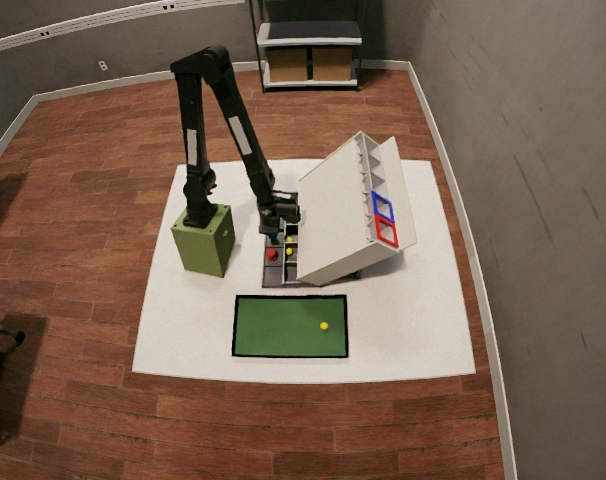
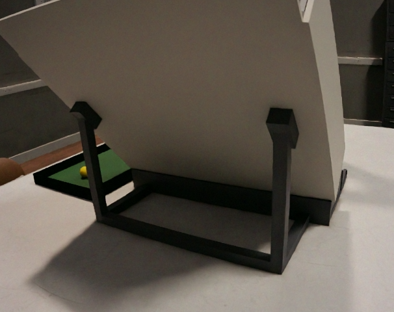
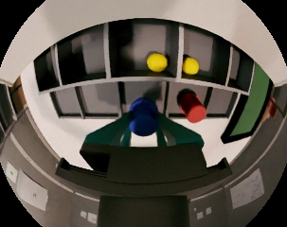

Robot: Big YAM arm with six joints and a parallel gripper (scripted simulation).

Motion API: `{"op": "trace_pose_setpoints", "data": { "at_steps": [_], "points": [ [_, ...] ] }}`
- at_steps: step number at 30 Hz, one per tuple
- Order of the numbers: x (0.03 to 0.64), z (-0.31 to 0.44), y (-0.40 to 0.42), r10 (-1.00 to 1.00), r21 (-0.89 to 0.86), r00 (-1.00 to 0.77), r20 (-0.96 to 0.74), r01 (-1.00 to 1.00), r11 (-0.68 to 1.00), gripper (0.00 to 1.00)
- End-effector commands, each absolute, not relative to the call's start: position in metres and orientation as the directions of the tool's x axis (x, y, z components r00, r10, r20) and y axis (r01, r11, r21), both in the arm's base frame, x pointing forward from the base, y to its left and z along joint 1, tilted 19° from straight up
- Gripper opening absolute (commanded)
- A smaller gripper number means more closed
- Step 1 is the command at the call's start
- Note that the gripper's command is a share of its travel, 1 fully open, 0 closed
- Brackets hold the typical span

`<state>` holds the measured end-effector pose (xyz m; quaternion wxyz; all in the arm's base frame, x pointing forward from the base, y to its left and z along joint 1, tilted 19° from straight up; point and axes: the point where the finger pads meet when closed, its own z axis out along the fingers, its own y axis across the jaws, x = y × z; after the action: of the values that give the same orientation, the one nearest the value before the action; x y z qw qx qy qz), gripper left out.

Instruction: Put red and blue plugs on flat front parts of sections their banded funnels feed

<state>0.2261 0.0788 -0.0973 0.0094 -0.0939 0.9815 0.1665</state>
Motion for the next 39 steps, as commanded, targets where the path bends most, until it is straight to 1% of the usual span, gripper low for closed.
{"op": "trace_pose_setpoints", "data": {
  "at_steps": [1, 39],
  "points": [
    [0.2275, -0.1014, 0.0821, -0.177, 0.325, -0.983, -0.053, -0.185, 0.927, 0.00],
    [0.2279, -0.1018, 0.0819, -0.177, 0.325, -0.983, -0.056, -0.185, 0.927, 0.00]
  ]
}}
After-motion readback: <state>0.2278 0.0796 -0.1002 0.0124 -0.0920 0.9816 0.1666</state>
